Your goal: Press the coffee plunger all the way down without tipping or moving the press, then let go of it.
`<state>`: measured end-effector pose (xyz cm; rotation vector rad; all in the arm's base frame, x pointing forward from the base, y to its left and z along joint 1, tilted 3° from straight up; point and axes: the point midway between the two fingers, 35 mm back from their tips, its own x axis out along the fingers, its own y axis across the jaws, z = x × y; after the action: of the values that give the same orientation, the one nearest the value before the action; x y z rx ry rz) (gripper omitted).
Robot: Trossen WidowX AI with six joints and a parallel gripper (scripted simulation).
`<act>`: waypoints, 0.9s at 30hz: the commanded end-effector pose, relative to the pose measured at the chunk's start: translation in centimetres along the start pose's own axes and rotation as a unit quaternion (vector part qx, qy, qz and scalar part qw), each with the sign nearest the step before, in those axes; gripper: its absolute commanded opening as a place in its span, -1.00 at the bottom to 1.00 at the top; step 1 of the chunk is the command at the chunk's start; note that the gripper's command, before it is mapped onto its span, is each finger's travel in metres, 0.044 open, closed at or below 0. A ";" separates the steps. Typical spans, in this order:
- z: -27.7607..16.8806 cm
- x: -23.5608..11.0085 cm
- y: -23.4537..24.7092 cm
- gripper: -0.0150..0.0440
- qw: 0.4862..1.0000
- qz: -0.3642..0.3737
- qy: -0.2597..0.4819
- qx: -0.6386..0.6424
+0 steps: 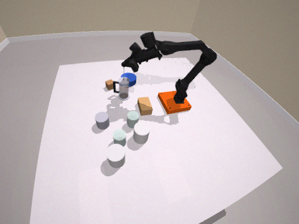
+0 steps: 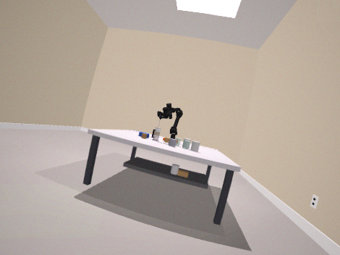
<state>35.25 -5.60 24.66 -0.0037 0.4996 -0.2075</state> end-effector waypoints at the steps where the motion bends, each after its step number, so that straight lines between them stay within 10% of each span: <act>1: 0.0 0.0 0.0 -0.09 1.000 0.000 0.000 -0.001; 27: -2.8 2.3 0.0 -0.09 1.000 0.000 0.000 -0.001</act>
<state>35.88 -5.83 23.49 -0.0033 0.4484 -0.2096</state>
